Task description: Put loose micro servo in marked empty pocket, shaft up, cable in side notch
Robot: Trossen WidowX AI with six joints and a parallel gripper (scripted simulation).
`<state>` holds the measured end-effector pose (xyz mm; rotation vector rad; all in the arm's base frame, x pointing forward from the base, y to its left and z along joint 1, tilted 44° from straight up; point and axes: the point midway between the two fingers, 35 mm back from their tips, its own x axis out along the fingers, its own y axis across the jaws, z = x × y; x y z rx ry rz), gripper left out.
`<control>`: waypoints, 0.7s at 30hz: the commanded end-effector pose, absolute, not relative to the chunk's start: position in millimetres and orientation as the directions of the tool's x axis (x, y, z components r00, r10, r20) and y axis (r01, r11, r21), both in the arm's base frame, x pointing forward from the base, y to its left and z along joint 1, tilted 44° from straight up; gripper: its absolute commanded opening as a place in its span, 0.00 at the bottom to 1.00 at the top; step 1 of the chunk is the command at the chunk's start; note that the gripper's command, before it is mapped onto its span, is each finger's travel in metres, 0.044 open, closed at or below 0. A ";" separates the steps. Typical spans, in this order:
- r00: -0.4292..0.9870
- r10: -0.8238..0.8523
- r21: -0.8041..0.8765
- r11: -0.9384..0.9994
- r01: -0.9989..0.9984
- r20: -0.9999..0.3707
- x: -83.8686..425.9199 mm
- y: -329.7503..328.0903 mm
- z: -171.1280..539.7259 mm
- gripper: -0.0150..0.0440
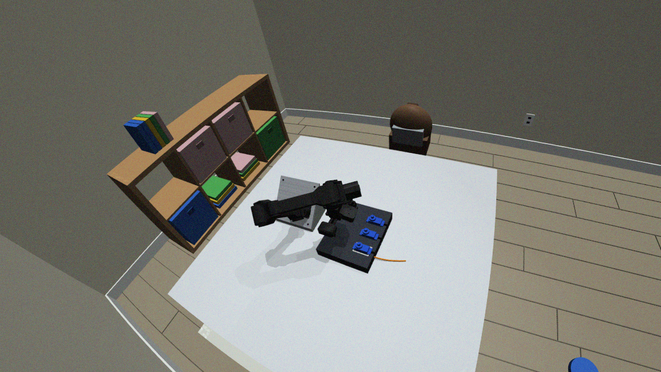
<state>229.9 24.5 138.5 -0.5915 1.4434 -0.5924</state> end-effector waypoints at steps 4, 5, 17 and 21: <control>0.114 -0.650 -0.656 0.755 -0.016 -0.751 233.3 49.7 163.2 1.00; 0.114 -0.650 -0.656 0.755 -0.016 -0.751 233.3 49.7 163.2 1.00; 0.114 -0.650 -0.656 0.755 -0.016 -0.751 233.3 49.7 163.2 1.00; 0.114 -0.650 -0.656 0.755 -0.016 -0.751 233.3 49.7 163.2 1.00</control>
